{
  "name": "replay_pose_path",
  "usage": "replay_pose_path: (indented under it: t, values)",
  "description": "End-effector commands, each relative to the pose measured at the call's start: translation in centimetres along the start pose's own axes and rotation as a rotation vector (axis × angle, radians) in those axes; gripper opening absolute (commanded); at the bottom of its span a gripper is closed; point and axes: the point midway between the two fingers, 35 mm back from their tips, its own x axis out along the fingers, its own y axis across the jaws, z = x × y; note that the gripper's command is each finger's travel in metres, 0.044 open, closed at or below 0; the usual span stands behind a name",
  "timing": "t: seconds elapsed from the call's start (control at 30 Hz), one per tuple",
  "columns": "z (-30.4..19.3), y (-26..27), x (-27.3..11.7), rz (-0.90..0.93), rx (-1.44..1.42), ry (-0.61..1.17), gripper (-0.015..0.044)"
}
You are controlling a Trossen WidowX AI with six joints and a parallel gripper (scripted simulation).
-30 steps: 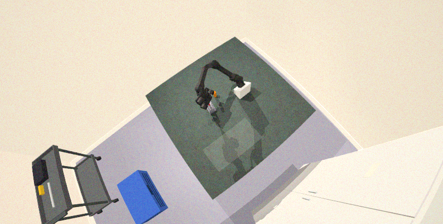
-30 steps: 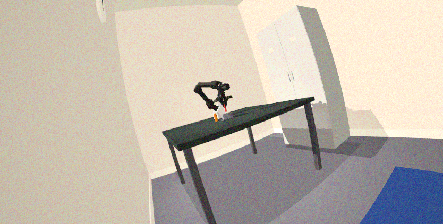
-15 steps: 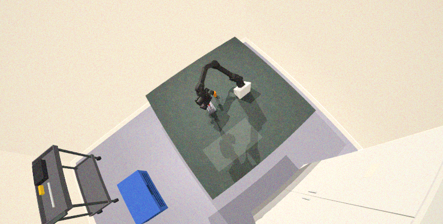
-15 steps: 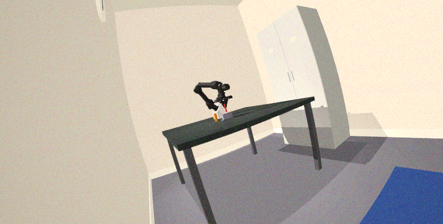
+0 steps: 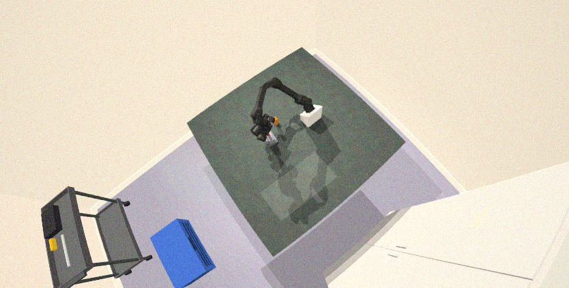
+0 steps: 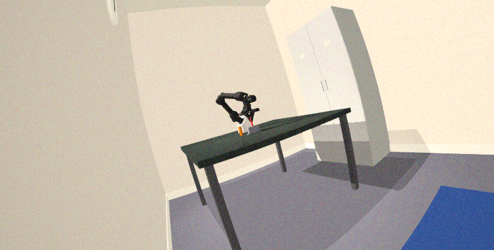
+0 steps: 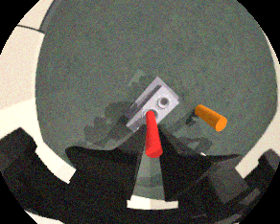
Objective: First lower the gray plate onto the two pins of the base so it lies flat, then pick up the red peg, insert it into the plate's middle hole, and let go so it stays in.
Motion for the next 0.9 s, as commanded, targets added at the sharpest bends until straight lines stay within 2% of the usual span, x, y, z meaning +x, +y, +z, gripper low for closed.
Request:
replay_pose_path:
  t: [0.0,0.87]
  values:
    - [0.01,0.01,-0.03,0.000,0.001,0.000,0.0000]
    - [-0.10,-0.22,0.11,0.000,0.001,0.000,0.0000]
